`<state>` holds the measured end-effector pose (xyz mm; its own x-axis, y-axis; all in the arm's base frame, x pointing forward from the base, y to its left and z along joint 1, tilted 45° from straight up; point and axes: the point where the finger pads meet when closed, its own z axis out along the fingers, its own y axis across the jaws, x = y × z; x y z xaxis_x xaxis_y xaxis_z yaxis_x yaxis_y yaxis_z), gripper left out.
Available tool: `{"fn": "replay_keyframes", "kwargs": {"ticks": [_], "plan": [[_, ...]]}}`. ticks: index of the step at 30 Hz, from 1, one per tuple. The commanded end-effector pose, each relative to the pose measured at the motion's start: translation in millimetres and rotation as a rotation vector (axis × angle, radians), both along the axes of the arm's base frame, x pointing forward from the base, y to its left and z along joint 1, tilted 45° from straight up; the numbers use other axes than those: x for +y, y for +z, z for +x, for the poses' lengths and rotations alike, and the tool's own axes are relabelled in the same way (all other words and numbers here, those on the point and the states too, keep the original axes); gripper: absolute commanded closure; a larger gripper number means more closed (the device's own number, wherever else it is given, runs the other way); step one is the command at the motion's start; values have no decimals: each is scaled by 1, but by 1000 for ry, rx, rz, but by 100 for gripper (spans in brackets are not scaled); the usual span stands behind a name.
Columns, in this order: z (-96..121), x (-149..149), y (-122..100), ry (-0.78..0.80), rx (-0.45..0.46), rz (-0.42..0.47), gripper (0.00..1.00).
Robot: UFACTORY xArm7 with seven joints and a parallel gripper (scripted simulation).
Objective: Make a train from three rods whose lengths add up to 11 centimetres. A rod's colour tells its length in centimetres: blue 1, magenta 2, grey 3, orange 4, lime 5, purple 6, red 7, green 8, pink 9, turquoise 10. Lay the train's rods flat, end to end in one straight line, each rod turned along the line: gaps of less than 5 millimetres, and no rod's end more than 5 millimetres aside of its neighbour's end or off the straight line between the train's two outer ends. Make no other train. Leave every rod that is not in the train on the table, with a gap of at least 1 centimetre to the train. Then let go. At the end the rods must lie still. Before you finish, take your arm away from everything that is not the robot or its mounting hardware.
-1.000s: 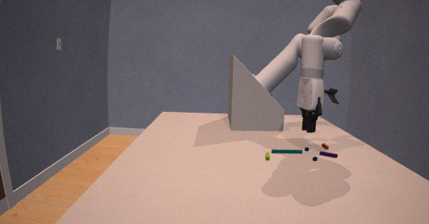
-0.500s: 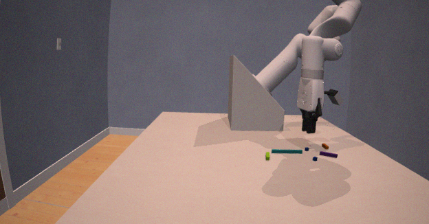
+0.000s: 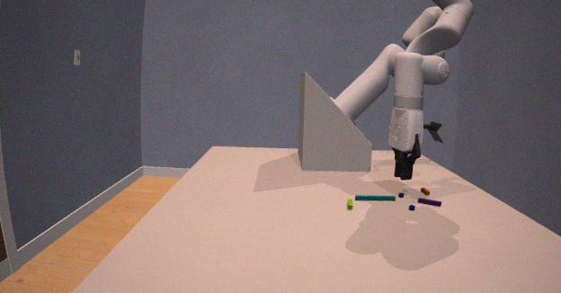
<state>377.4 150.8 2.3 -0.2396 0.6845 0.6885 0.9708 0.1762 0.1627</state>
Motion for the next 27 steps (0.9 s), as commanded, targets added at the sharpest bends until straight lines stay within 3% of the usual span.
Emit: {"fn": "replay_keyframes", "kwargs": {"ticks": [1,27], "plan": [[2,4,-5,-3,-2,-1,76],[2,23,-22,-3,-2,-1,76]]}}
